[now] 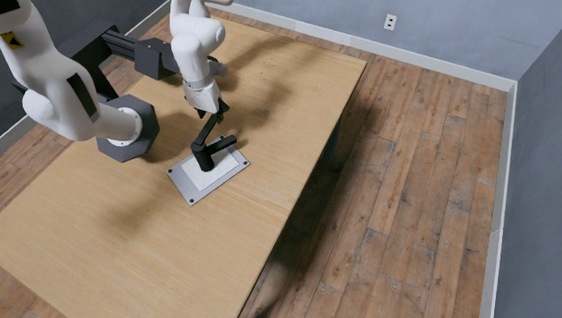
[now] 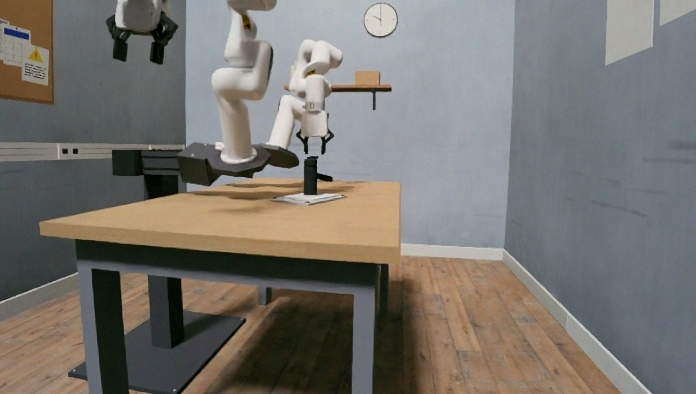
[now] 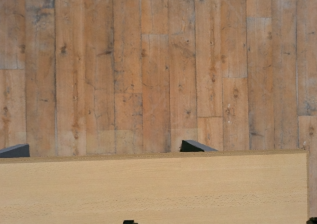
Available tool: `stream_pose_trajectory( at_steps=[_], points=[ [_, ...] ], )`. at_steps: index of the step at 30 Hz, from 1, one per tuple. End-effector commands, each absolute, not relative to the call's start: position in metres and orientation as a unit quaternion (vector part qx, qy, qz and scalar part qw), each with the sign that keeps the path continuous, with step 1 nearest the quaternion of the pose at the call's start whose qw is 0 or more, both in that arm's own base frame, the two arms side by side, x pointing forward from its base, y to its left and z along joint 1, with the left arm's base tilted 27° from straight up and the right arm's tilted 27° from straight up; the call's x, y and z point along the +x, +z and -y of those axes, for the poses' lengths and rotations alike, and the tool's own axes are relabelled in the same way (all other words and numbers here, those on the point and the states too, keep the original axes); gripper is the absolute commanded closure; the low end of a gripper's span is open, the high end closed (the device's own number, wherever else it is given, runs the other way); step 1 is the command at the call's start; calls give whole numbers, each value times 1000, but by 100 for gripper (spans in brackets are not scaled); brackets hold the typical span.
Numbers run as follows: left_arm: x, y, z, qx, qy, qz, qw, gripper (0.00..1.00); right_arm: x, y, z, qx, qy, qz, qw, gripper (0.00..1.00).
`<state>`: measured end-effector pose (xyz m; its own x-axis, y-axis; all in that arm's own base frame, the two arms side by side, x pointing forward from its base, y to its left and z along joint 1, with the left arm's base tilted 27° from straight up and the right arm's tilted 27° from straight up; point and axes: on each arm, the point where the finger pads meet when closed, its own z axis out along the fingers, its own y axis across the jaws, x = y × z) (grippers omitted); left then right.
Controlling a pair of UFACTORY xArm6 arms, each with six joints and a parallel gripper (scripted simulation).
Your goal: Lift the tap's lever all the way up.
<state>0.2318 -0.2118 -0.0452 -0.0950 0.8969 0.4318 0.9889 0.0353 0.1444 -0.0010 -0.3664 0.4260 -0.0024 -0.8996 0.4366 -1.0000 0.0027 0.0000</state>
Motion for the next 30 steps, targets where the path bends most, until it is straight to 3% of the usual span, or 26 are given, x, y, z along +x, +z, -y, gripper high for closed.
stream_pose_trajectory(
  at_steps=[1,30],
  points=[
    [233,-47,212,-664,-205,711,110,36,-1,428,367,688,160,690,160,0],
    [236,-69,201,-664,-205,711,110,36,-1,428,367,688,160,690,160,0]
  ],
)
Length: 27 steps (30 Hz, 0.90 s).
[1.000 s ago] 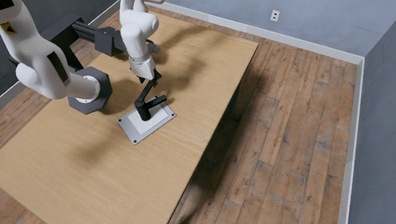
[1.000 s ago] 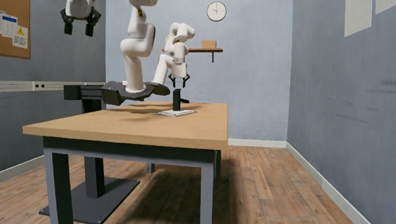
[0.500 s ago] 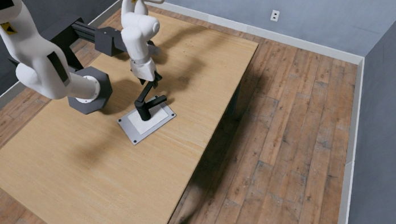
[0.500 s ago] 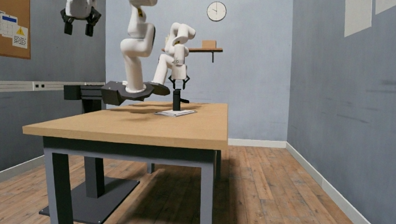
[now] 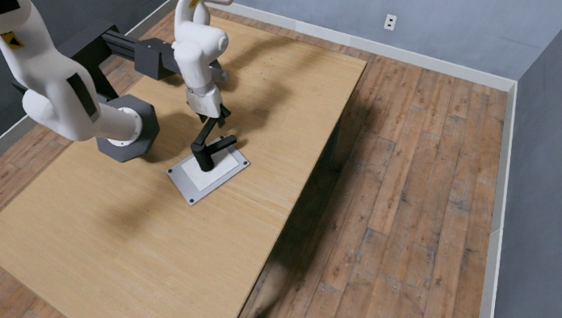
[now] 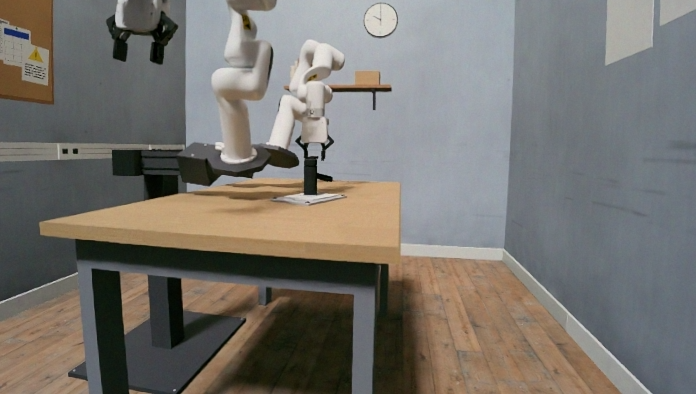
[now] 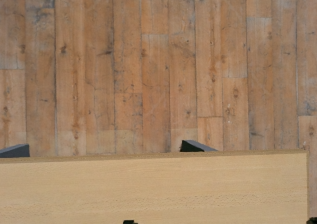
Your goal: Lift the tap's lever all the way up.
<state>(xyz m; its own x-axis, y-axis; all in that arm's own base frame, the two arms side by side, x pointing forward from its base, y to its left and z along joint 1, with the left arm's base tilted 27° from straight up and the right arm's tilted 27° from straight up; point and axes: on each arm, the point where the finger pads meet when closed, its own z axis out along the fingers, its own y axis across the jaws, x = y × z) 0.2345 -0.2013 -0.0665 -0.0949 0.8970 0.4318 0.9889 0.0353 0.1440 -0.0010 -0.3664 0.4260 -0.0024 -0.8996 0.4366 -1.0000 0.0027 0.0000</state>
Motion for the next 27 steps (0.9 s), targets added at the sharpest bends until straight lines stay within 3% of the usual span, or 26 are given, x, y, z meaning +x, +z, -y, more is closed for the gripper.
stream_pose_trajectory(
  at_steps=[1,27],
  points=[
    [236,-70,201,-664,-205,711,110,36,-1,428,367,688,160,690,160,0],
    [236,-72,200,-664,-205,711,110,36,-1,428,367,688,160,690,160,0]
  ],
)
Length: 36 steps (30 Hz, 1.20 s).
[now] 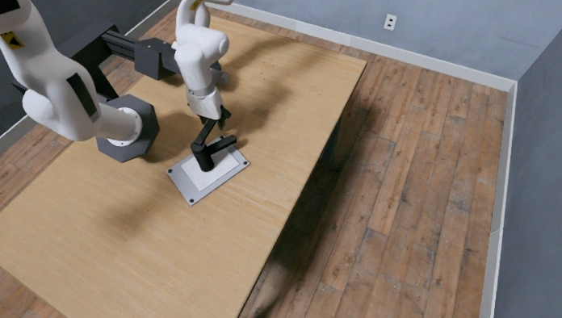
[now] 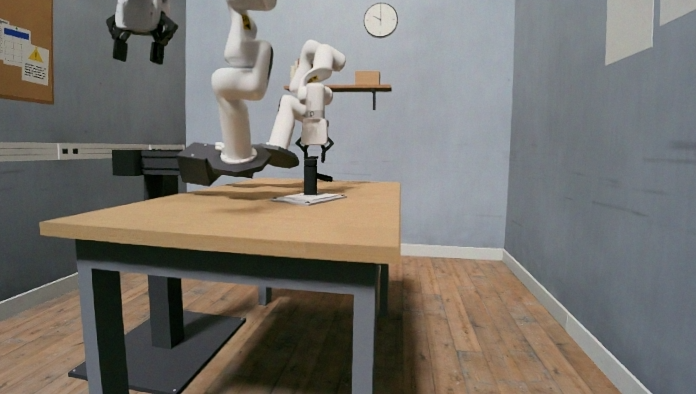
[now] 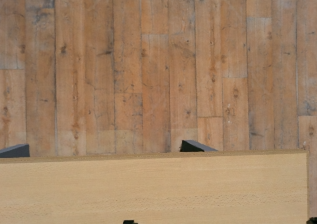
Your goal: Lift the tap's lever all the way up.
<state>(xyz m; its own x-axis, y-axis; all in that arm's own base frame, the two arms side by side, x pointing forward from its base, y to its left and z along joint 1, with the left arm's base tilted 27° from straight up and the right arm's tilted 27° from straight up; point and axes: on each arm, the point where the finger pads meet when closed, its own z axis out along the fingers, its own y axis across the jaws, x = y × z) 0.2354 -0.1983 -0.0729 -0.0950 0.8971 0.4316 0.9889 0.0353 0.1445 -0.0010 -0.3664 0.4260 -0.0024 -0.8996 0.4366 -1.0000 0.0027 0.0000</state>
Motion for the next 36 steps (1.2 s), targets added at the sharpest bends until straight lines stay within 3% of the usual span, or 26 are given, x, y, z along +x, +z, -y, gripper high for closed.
stream_pose_trajectory(
  at_steps=[1,2,36],
  points=[
    [236,-72,200,-664,-205,711,110,36,-1,428,367,688,160,690,160,0],
    [236,-72,200,-664,-205,711,110,100,-1,428,367,688,160,690,160,0],
    [236,-72,200,-664,-205,711,110,100,-1,428,367,688,160,690,160,0]
  ],
)
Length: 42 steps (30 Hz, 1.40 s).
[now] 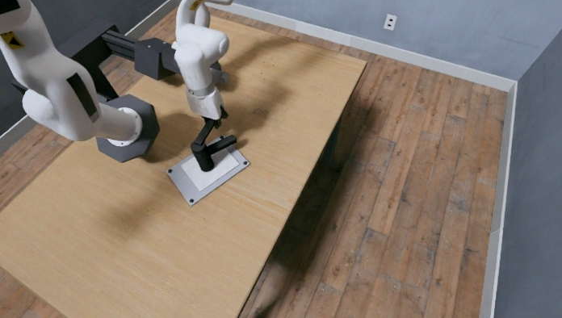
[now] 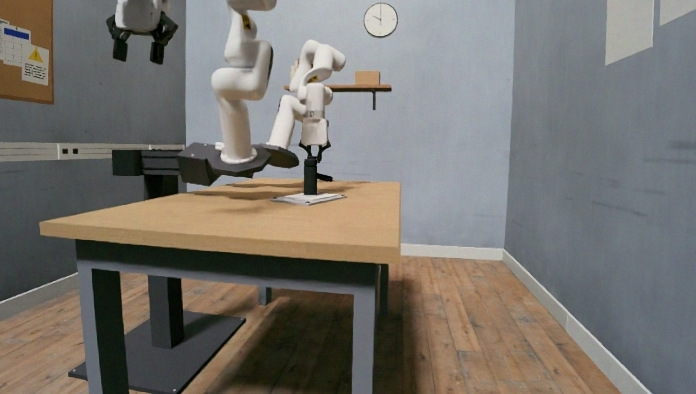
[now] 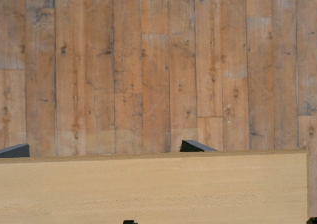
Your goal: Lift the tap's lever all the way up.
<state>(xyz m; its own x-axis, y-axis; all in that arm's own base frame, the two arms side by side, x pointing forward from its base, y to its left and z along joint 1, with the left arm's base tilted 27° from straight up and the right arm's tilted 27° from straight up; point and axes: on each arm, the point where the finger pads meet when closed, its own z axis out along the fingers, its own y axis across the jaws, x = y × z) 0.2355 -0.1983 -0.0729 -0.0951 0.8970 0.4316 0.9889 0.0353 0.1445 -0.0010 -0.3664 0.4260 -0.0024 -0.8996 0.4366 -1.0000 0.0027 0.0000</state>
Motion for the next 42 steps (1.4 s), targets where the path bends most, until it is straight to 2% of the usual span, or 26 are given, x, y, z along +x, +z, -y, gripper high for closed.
stream_pose_trajectory(
  at_steps=[1,42],
  points=[
    [236,-72,200,-664,-205,711,110,100,-1,428,367,688,160,690,160,0],
    [233,-45,229,-664,-205,711,110,100,-1,428,367,688,160,690,160,0]
  ],
)
